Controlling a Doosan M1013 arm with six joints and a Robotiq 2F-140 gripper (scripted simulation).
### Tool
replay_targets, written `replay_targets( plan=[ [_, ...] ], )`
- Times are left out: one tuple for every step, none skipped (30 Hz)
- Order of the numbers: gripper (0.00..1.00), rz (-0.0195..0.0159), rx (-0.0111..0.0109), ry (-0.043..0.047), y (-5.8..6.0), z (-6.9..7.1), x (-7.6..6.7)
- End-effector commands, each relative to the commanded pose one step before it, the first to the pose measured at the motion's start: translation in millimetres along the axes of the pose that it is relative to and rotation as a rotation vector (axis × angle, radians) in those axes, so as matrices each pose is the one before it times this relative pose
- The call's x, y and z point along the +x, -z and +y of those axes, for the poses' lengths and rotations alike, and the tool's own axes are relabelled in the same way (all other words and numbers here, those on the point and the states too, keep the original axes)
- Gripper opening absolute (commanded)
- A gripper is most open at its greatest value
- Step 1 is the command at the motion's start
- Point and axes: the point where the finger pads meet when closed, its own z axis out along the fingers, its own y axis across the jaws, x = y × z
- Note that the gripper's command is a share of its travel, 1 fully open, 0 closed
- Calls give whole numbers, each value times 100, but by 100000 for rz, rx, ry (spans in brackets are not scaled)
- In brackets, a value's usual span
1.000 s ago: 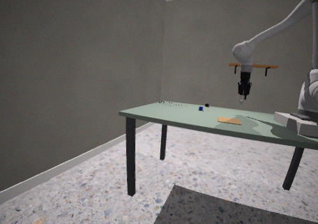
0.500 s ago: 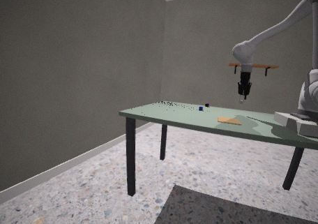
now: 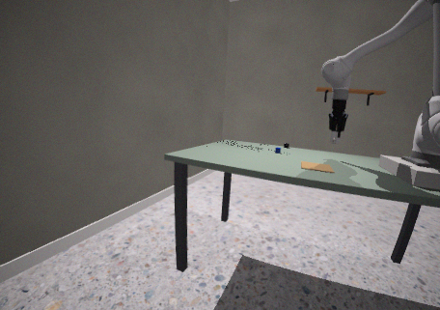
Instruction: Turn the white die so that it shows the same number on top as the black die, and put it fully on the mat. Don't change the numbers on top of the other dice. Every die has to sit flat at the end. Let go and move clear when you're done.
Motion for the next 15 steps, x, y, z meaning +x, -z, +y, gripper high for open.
replay_targets(
  plan=[
    [24,-172,-231,-3392,437,-493,2456],
    [24,9,-7,-2467,56,-600,1593],
    [24,10,-7,-2986,62,-865,1898],
    [24,9,-5,-3407,62,-1172,2110],
    [24,0,0,0,0,0,0],
    [24,7,-2,-3703,57,-1496,2205],
    [24,0,0,0,0,0,0],
    [24,3,1,-3856,48,-1798,2172],
    [24,0,0,0,0,0,0],
    [24,-1,3,-3855,36,-2035,2019],
    [24,0,0,0,0,0,0],
    [24,0,0,0,0,0,0],
    [24,-5,4,-3702,23,-2166,1768],
    [24,0,0,0,0,0,0],
    [24,-9,4,-3405,11,-2164,1459]
  ],
)
